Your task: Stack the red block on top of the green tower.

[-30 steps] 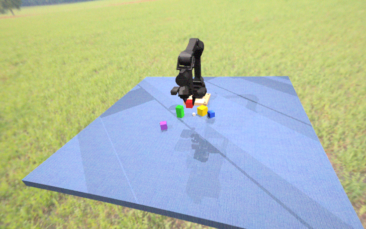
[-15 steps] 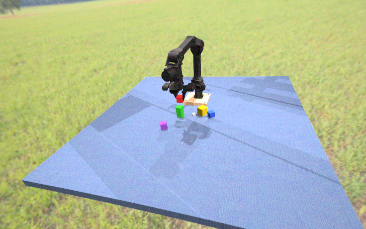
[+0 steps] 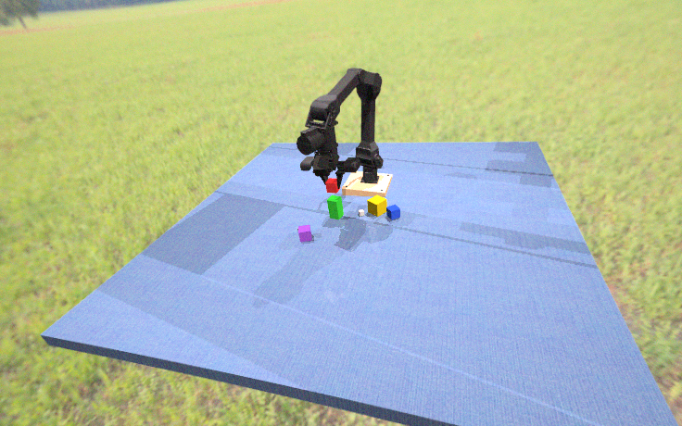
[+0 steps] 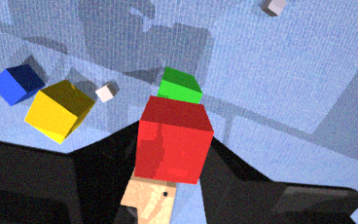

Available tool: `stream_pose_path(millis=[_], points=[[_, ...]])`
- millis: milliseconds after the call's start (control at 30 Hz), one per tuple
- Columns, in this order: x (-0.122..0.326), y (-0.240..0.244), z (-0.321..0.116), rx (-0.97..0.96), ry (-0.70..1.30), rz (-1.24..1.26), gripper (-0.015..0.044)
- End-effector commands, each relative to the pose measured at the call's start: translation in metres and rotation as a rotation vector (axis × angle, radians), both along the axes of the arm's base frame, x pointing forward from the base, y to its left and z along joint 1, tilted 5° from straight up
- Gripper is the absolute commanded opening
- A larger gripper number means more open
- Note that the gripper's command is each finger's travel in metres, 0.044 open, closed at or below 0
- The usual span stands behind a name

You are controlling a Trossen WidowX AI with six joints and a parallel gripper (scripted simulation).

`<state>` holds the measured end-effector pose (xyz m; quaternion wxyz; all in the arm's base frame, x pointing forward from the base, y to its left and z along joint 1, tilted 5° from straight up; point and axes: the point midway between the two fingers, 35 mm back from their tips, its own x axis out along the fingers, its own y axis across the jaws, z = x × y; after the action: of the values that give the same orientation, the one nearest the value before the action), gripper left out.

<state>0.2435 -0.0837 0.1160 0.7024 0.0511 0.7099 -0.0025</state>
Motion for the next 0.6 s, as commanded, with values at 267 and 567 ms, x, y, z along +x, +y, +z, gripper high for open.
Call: stream_pose_path(millis=[267,567], points=[[0.0,0.001,-0.03,-0.003,-0.002,0.005,0.0],[0.0,0.001,-0.03,-0.003,-0.002,0.005,0.0]])
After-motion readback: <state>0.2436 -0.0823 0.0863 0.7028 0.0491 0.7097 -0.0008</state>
